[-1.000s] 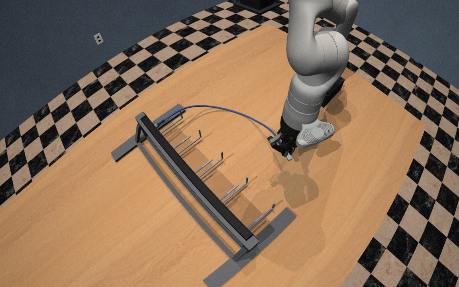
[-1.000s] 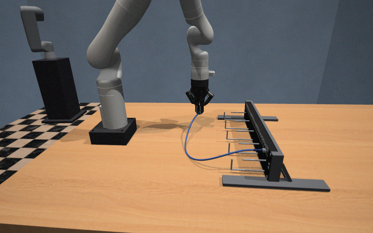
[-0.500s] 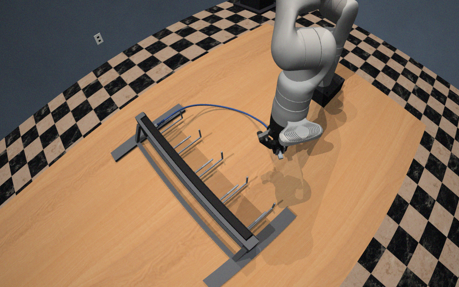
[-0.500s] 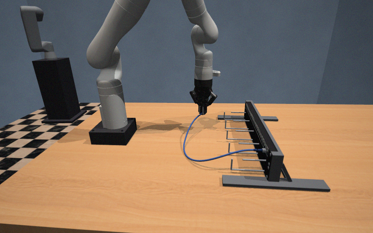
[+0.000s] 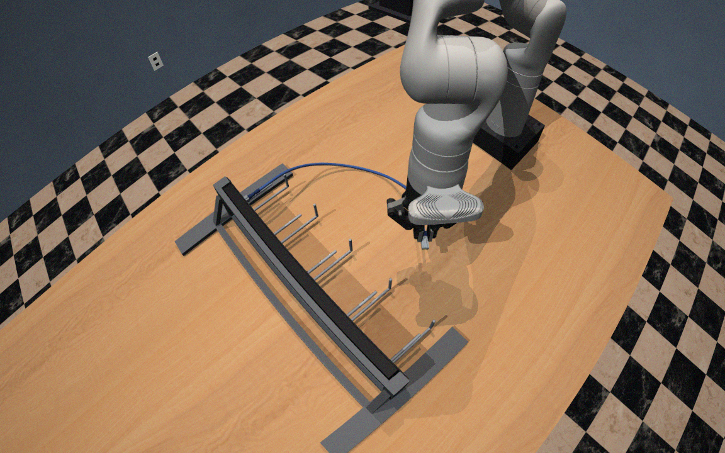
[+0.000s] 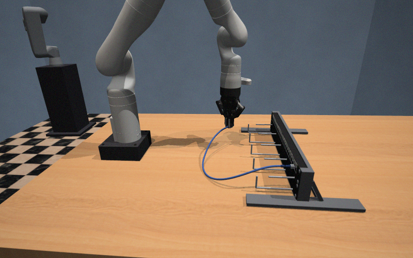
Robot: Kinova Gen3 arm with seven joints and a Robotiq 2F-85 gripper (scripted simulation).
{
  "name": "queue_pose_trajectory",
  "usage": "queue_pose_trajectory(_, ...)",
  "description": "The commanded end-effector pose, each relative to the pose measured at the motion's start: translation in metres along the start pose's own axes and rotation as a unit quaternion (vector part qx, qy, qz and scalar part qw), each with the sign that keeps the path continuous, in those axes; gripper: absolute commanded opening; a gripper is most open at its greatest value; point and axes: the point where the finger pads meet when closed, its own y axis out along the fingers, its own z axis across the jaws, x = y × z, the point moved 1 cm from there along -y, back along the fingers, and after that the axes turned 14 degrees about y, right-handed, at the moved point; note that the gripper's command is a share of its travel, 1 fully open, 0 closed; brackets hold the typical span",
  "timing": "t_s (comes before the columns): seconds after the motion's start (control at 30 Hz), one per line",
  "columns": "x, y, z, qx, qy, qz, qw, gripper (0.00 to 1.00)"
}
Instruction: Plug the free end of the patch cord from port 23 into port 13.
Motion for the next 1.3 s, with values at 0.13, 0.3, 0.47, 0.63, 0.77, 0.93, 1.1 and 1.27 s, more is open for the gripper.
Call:
queue_pose_trajectory(0.13, -0.002, -0.004, 0.015, 0.001, 0.046, 0.0, 0.999, 0.0)
queue_pose_trajectory(0.3, -0.003, -0.006, 0.025, 0.001, 0.077, 0.0, 0.997, 0.0)
queue_pose_trajectory(0.47, -0.005, -0.008, 0.034, 0.001, 0.106, 0.0, 0.994, 0.0)
queue_pose_trajectory(0.63, -0.006, -0.009, 0.04, 0.001, 0.124, 0.0, 0.992, 0.0)
queue_pose_trajectory(0.77, -0.007, -0.01, 0.047, 0.001, 0.146, 0.0, 0.989, 0.0)
queue_pose_trajectory(0.93, -0.008, -0.012, 0.056, 0.001, 0.173, 0.0, 0.985, 0.0)
queue_pose_trajectory(1.1, -0.009, -0.013, 0.061, 0.001, 0.189, 0.0, 0.982, 0.0)
queue_pose_trajectory(1.27, -0.01, -0.015, 0.069, 0.001, 0.215, 0.0, 0.977, 0.0)
